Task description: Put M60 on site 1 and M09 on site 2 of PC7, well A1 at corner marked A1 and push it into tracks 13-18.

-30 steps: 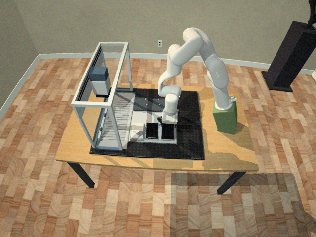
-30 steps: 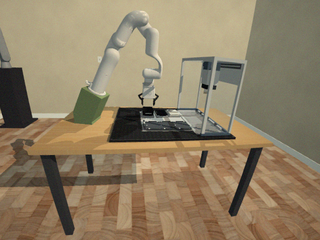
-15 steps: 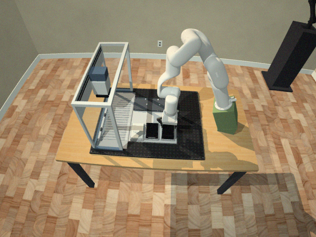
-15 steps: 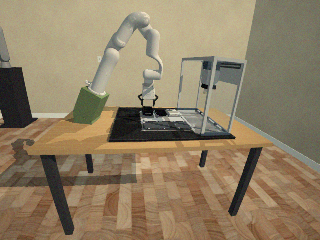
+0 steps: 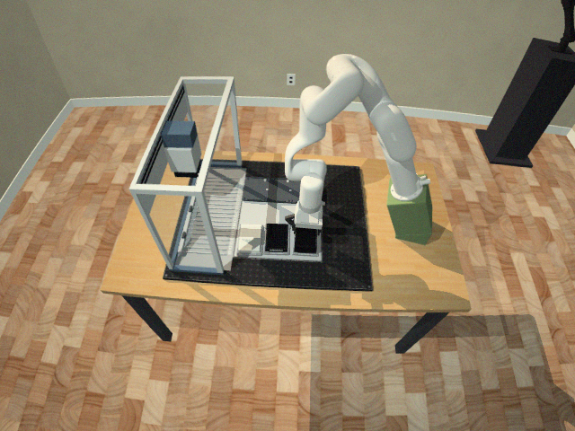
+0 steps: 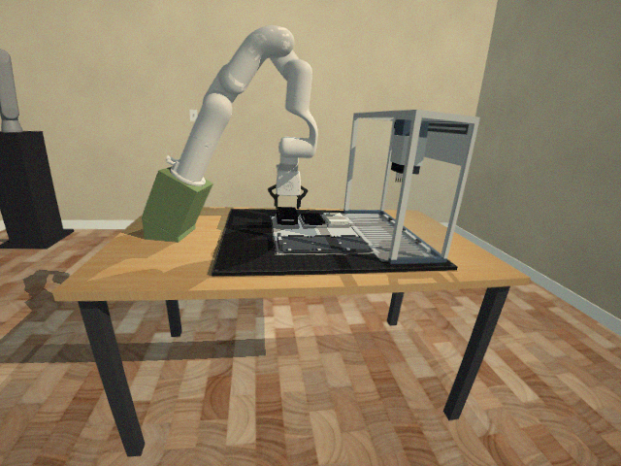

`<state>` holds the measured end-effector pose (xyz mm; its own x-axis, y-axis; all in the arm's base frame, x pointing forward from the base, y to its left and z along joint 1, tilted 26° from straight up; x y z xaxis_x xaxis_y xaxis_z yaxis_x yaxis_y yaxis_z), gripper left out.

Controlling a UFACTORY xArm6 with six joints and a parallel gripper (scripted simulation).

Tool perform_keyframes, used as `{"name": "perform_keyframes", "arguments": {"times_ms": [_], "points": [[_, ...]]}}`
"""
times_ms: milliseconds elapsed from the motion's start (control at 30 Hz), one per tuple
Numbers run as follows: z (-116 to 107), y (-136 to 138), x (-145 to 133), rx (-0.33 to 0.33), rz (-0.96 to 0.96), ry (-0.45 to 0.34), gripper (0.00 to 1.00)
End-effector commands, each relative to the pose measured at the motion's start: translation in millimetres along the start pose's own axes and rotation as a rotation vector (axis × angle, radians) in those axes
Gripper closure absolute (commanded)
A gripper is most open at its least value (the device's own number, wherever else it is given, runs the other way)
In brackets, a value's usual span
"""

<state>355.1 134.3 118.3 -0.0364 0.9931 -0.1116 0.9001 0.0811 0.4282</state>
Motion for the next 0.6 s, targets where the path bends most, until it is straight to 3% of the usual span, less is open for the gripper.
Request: {"name": "perform_keyframes", "arguments": {"times_ms": [0,567], "points": [[1.7,0.7,0.2,-0.002,0.000,0.001,0.00],[11.7,0.7,0.3,-0.002,0.000,0.001,0.00]]}}
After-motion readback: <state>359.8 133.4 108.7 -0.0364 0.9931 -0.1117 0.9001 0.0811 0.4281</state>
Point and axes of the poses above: the point where the finger pads meet when closed, its own z axis out along the fingers, its own y axis across the jaws, x = y × z, the point moved 10 cm from there along -z, back along the fingers, and after that the axes turned 3 degrees about -z, right-handed, at the moved point
